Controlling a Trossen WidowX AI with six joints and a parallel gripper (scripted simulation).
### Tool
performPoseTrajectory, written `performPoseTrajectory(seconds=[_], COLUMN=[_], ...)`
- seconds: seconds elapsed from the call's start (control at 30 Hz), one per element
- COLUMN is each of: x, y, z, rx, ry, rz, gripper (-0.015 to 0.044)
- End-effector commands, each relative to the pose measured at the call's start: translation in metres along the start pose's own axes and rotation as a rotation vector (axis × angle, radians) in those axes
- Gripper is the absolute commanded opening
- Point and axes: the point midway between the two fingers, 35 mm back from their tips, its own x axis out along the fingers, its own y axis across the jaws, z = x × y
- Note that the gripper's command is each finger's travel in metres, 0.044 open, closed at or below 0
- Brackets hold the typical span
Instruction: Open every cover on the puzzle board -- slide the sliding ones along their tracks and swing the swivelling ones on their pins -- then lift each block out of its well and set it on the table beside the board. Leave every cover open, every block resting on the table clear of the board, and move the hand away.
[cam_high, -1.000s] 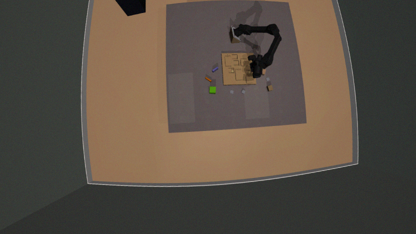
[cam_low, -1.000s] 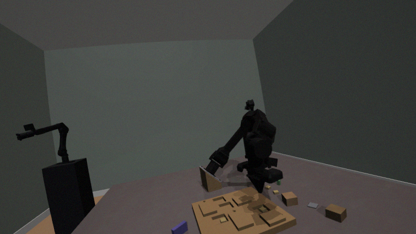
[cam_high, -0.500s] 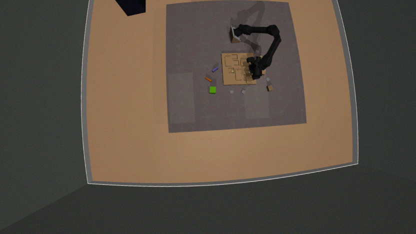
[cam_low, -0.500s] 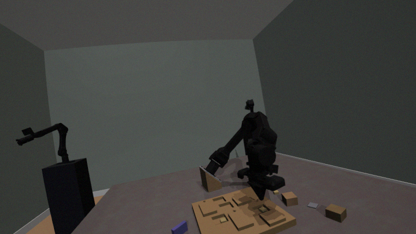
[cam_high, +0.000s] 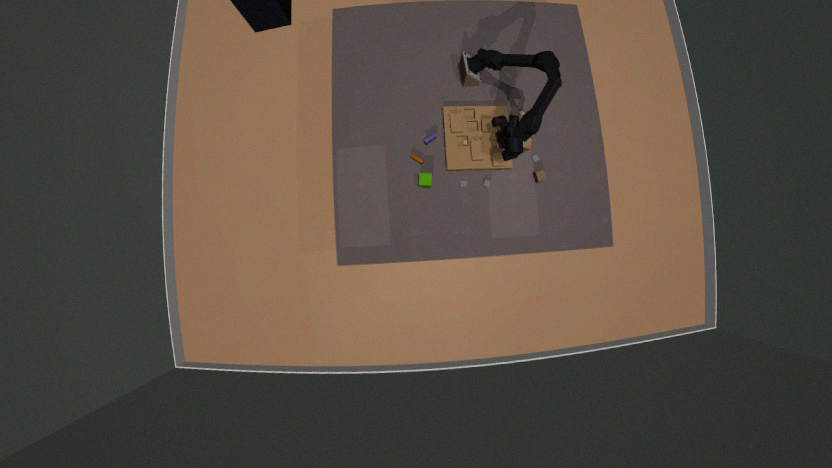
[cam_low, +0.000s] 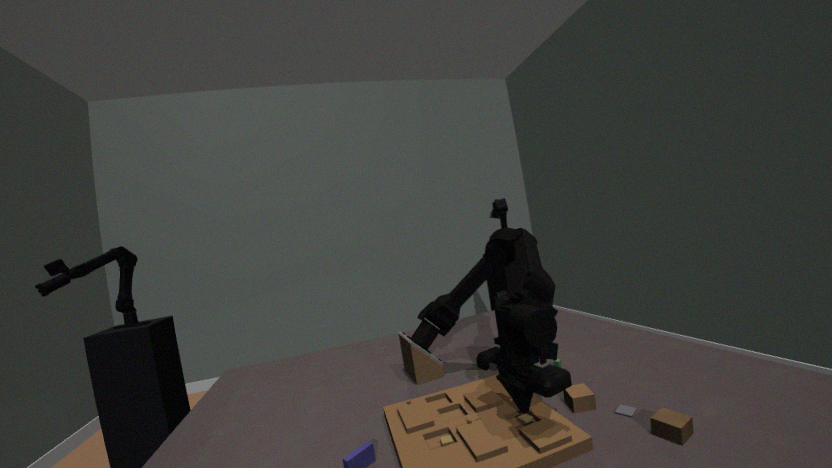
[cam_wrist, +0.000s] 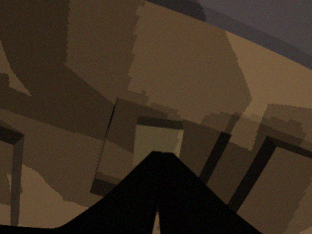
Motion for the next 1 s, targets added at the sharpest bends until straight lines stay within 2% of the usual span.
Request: performPoseTrajectory(seconds=[0.0,0.97], x=[0.005,0.013], y=[0.001,0.001], z=[0.0,-0.01], rx=[0.007,0.014], ry=[-0.005,-0.005], rz=[0.002,0.002], gripper=[0.0,0.0])
